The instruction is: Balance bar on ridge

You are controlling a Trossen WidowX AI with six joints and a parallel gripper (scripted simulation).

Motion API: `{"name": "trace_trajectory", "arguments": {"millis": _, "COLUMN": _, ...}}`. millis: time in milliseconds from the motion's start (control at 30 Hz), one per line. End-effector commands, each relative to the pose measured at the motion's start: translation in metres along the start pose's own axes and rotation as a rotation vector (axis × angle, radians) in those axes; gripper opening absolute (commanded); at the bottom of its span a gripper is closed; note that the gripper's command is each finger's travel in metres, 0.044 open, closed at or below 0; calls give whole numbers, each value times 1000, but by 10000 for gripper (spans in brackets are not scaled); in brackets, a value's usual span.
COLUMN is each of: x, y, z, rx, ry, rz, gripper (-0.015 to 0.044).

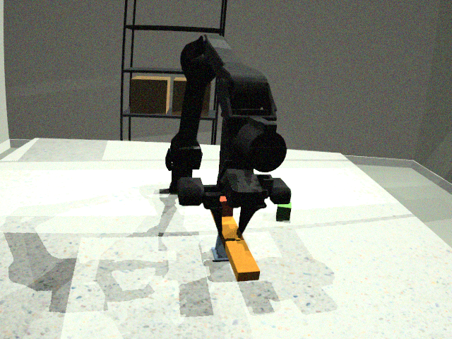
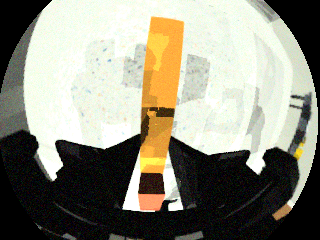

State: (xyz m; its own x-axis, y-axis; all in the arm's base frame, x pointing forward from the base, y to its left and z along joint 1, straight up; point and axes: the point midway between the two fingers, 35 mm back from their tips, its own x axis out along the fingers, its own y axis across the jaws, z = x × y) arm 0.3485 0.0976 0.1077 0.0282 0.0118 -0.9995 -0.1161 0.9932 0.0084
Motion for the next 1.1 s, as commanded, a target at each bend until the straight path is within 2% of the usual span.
{"name": "trace_trajectory", "arguments": {"millis": 0, "x": 0, "y": -1, "z": 0, "rx": 2, "ry": -4, "rz": -3, "gripper": 0}}
{"name": "trace_trajectory", "arguments": {"millis": 1067, "x": 2, "y": -1, "z": 0, "rx": 2, "ry": -4, "rz": -3, "gripper": 0}}
